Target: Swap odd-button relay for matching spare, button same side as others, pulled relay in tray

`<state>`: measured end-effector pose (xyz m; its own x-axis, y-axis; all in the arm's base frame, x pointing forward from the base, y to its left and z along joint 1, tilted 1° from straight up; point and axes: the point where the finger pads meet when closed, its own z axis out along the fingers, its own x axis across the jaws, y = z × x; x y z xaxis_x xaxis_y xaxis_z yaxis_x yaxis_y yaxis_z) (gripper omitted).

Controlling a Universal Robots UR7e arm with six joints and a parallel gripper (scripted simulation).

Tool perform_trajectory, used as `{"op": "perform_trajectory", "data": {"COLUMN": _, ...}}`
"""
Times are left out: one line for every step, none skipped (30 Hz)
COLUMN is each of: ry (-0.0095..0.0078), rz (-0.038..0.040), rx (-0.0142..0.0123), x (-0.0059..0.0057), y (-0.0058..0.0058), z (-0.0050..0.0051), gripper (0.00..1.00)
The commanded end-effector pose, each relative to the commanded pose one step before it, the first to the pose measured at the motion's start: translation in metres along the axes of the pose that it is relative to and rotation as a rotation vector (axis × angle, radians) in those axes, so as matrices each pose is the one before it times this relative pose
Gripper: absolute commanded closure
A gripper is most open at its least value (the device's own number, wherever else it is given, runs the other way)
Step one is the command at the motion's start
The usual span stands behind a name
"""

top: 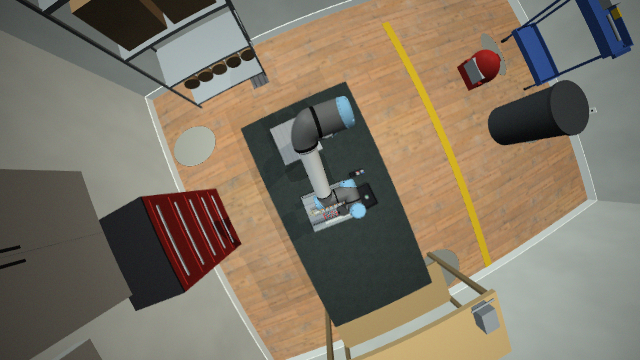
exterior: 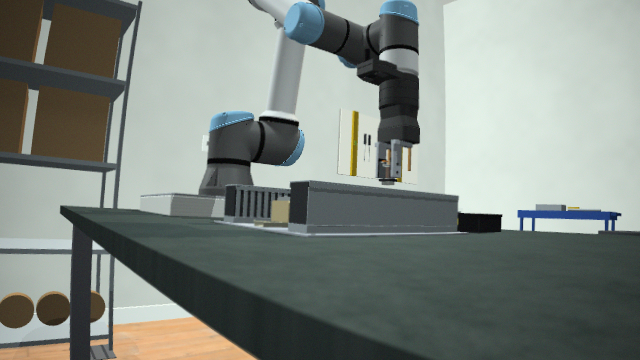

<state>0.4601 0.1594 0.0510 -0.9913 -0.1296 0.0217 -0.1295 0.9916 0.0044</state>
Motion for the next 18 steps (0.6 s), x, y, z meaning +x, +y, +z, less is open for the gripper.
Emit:
{"op": "perform_trajectory", "data": {"ry": 0.00080, "rz": -0.00196, "rx": -0.00018, "x": 0.00051, "y": 0.00032, "z": 0.00522, "gripper": 1.00}}
{"op": "perform_trajectory", "data": {"ry": 0.00000, "rz": 0.00000, "rx": 0.00000, "x": 0.00000, "y": 0.00000, "z": 0.00000, "gripper": 1.00}}
{"op": "perform_trajectory", "data": {"ry": 0.00000, "rz": 0.00000, "rx": 0.00000, "x": 0.00000, "y": 0.00000, "z": 0.00000, "gripper": 1.00}}
{"op": "perform_trajectory", "data": {"ry": 0.00000, "rz": 0.00000, "rx": 0.00000, "x": 0.00000, "y": 0.00000, "z": 0.00000, "gripper": 1.00}}
{"op": "perform_trajectory", "data": {"ry": 0.00000, "rz": 0.00000, "rx": 0.00000, "x": 0.00000, "y": 0.00000, "z": 0.00000, "gripper": 1.00}}
{"op": "perform_trajectory", "data": {"ry": 0.00000, "rz": 0.00000, "rx": 0.00000, "x": 0.00000, "y": 0.00000, "z": 0.00000, "gripper": 1.00}}
{"op": "perform_trajectory", "data": {"ry": 0.00000, "rz": 0.00000, "rx": 0.00000, "x": 0.00000, "y": 0.00000, "z": 0.00000, "gripper": 1.00}}
{"op": "perform_trajectory", "data": {"ry": 0.00000, "rz": 0.00000, "rx": 0.00000, "x": 0.00000, "y": 0.00000, "z": 0.00000, "gripper": 1.00}}
{"op": "perform_trajectory", "data": {"ry": -0.00157, "rz": 0.00133, "rx": 0.00010, "x": -0.00086, "y": -0.00026, "z": 0.00062, "gripper": 1.00}}
{"op": "perform_trajectory", "data": {"ry": 0.00039, "rz": -0.00033, "rx": -0.00003, "x": 0.00013, "y": 0.00008, "z": 0.00240, "gripper": 1.00}}
{"op": "perform_trajectory", "data": {"ry": 0.00039, "rz": -0.00033, "rx": -0.00003, "x": 0.00013, "y": 0.00008, "z": 0.00240, "gripper": 1.00}}
{"op": "perform_trajectory", "data": {"ry": 0.00039, "rz": -0.00033, "rx": -0.00003, "x": 0.00012, "y": 0.00008, "z": 0.00240, "gripper": 1.00}}
{"op": "perform_trajectory", "data": {"ry": 0.00039, "rz": -0.00033, "rx": -0.00003, "x": 0.00012, "y": 0.00008, "z": 0.00240, "gripper": 1.00}}
{"op": "perform_trajectory", "data": {"ry": 0.00000, "rz": 0.00000, "rx": 0.00000, "x": 0.00000, "y": 0.00000, "z": 0.00000, "gripper": 1.00}}
{"op": "perform_trajectory", "data": {"ry": 0.00000, "rz": 0.00000, "rx": 0.00000, "x": 0.00000, "y": 0.00000, "z": 0.00000, "gripper": 1.00}}
{"op": "perform_trajectory", "data": {"ry": 0.00000, "rz": 0.00000, "rx": 0.00000, "x": 0.00000, "y": 0.00000, "z": 0.00000, "gripper": 1.00}}
{"op": "perform_trajectory", "data": {"ry": 0.00000, "rz": 0.00000, "rx": 0.00000, "x": 0.00000, "y": 0.00000, "z": 0.00000, "gripper": 1.00}}
{"op": "perform_trajectory", "data": {"ry": 0.00000, "rz": 0.00000, "rx": 0.00000, "x": 0.00000, "y": 0.00000, "z": 0.00000, "gripper": 1.00}}
